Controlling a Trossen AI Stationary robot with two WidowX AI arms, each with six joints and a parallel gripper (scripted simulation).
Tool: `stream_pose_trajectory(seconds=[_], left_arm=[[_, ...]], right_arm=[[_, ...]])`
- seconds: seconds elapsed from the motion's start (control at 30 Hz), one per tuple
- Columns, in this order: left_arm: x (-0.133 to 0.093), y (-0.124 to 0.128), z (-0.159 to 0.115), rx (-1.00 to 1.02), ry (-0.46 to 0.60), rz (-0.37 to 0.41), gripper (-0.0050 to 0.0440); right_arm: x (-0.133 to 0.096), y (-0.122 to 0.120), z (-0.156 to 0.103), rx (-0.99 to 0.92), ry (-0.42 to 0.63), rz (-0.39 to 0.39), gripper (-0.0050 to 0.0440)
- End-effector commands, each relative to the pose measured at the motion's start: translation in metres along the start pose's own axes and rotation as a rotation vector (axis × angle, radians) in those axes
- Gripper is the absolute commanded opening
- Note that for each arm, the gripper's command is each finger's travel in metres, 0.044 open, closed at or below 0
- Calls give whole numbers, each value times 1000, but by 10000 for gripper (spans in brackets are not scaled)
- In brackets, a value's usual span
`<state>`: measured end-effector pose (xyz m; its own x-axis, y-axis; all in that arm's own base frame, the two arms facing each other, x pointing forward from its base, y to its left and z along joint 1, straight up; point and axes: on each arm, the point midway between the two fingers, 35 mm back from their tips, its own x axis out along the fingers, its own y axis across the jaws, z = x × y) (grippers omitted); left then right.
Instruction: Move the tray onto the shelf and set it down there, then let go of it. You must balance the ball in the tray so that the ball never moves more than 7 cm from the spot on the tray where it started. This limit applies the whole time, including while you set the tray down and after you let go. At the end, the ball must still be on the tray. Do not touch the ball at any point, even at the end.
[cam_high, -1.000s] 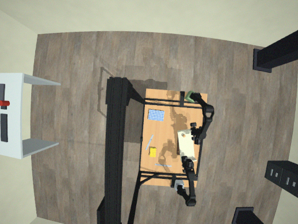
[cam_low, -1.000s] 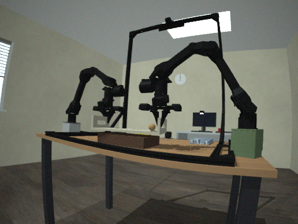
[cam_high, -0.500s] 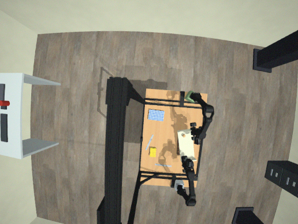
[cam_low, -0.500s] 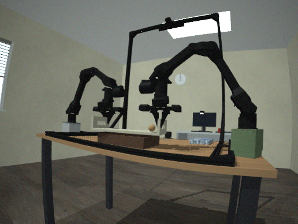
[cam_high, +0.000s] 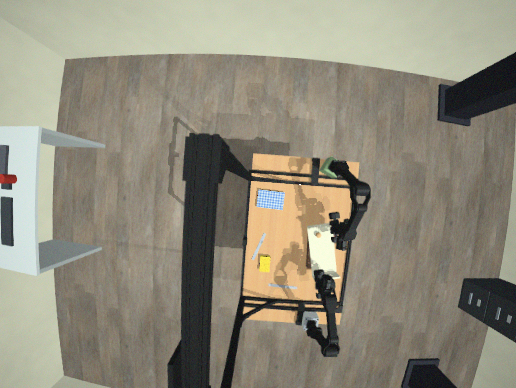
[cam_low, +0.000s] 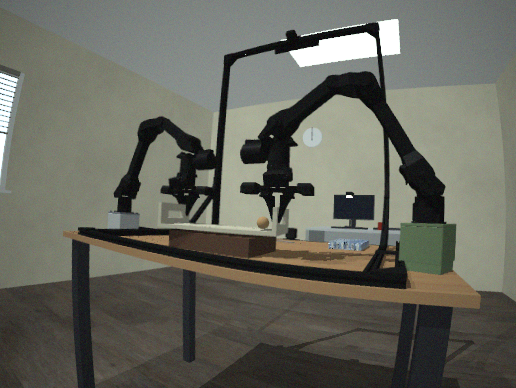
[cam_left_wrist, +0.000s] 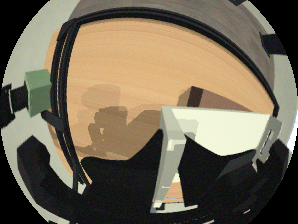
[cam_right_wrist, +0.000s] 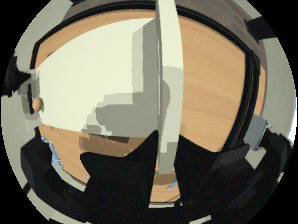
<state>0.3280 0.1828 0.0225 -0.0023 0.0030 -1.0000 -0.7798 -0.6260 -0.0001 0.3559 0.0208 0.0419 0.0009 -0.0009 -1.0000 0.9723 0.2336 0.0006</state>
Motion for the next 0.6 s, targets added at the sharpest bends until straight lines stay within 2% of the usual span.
stream_pose_trajectory(seconds=[0.0, 0.57], left_arm=[[2, 0, 0, 0, 7, 1, 20], [4, 0, 0, 0, 7, 0, 20]], right_arm=[[3, 0, 0, 0, 4, 0, 20], [5, 0, 0, 0, 5, 0, 20]])
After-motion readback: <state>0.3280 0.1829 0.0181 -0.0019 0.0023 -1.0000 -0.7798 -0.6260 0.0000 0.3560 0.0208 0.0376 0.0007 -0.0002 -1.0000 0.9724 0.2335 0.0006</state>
